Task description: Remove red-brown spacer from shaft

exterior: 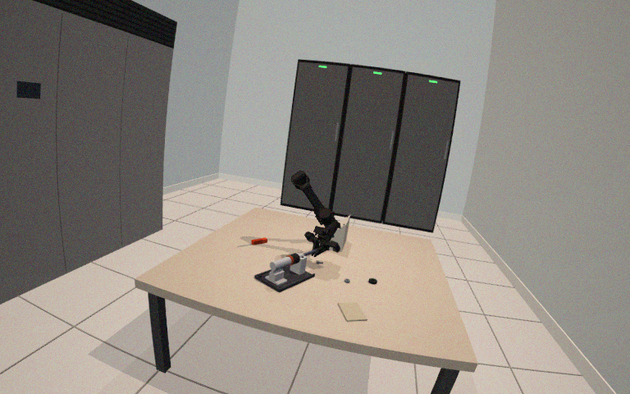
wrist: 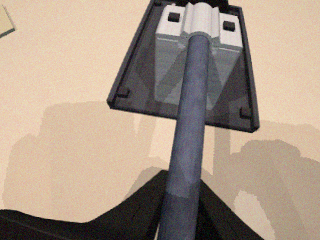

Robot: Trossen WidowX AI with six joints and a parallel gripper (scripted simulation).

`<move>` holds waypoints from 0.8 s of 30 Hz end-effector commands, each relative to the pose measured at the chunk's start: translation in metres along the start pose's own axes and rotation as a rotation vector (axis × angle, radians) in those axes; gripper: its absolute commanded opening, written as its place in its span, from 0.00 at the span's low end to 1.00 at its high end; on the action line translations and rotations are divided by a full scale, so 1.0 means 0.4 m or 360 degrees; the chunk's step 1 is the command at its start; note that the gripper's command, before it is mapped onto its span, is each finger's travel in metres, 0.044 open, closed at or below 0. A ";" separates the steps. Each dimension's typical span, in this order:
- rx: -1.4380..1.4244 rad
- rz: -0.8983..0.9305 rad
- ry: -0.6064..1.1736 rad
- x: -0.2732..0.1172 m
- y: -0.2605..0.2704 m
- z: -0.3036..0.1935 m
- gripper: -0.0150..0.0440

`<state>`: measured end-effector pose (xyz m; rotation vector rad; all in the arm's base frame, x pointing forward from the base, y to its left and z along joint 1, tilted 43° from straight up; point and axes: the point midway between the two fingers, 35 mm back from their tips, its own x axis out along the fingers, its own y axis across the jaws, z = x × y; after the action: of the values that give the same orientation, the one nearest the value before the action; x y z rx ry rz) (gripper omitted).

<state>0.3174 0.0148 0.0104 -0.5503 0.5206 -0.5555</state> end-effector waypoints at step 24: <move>0.0007 -0.0007 0.0002 -0.007 -0.001 -0.008 0.25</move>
<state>0.3146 0.0155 0.0094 -0.5501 0.5206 -0.5554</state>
